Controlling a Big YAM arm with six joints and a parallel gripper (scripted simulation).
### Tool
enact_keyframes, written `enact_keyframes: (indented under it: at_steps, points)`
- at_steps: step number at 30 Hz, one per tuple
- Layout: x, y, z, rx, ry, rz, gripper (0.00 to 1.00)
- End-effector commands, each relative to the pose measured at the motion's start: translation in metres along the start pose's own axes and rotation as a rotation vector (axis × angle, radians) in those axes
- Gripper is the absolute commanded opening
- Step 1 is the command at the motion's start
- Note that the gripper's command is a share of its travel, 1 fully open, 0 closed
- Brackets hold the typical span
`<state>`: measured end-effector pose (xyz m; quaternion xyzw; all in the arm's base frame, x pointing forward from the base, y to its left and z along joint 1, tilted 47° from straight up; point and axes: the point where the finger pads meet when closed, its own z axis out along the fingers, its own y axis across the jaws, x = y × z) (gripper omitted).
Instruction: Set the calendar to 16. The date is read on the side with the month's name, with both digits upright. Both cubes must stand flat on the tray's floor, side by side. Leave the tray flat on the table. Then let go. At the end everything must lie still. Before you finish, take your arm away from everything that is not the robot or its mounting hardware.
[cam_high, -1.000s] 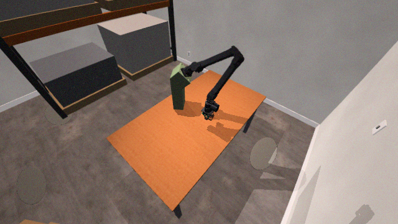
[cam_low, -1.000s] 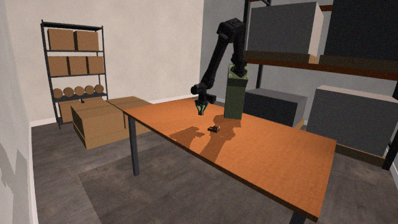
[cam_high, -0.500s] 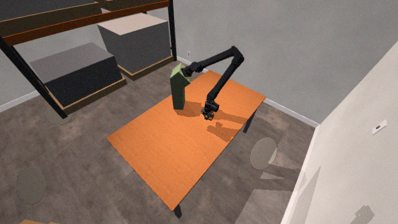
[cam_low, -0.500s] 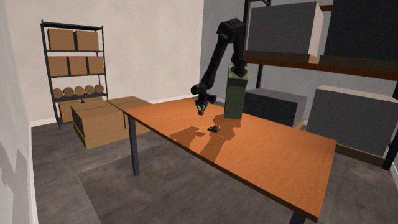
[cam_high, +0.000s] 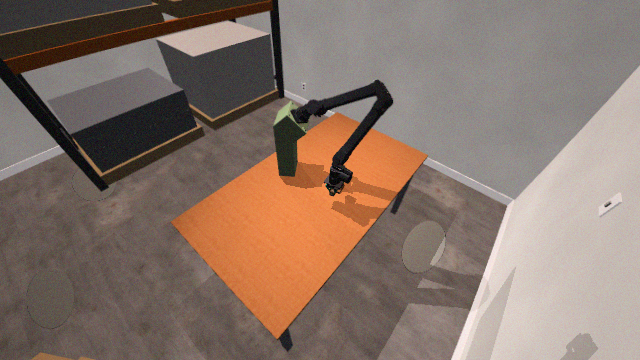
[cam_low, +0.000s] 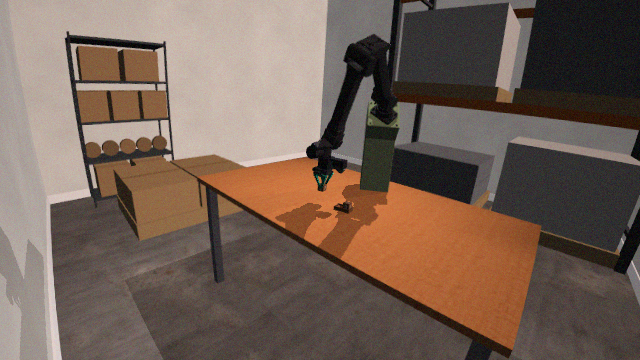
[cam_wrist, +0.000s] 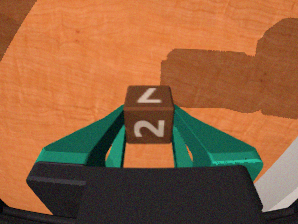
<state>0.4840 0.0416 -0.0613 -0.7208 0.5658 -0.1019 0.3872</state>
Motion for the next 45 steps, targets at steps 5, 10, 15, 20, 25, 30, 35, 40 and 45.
enact_keyframes:
  at_steps: [5,10,15,20,25,30,35,40,45]
  points:
    - [-0.009,0.007,0.043,-0.013,-0.018,0.013,0.28]
    - [-0.009,0.007,0.056,-0.013,-0.018,0.014,0.28]
    - [-0.010,0.008,0.069,-0.013,-0.019,0.014,0.28]
    - [-0.011,0.015,0.071,-0.028,-0.021,0.021,0.28]
    - [-0.011,0.016,0.071,-0.029,-0.021,0.021,0.28]
    - [-0.011,0.016,0.071,-0.029,-0.021,0.021,0.28]
    - [-0.011,0.016,0.071,-0.029,-0.021,0.021,0.28]
    - [-0.011,0.016,0.071,-0.029,-0.021,0.021,0.28]
    - [-0.011,0.016,0.071,-0.029,-0.021,0.022,0.28]
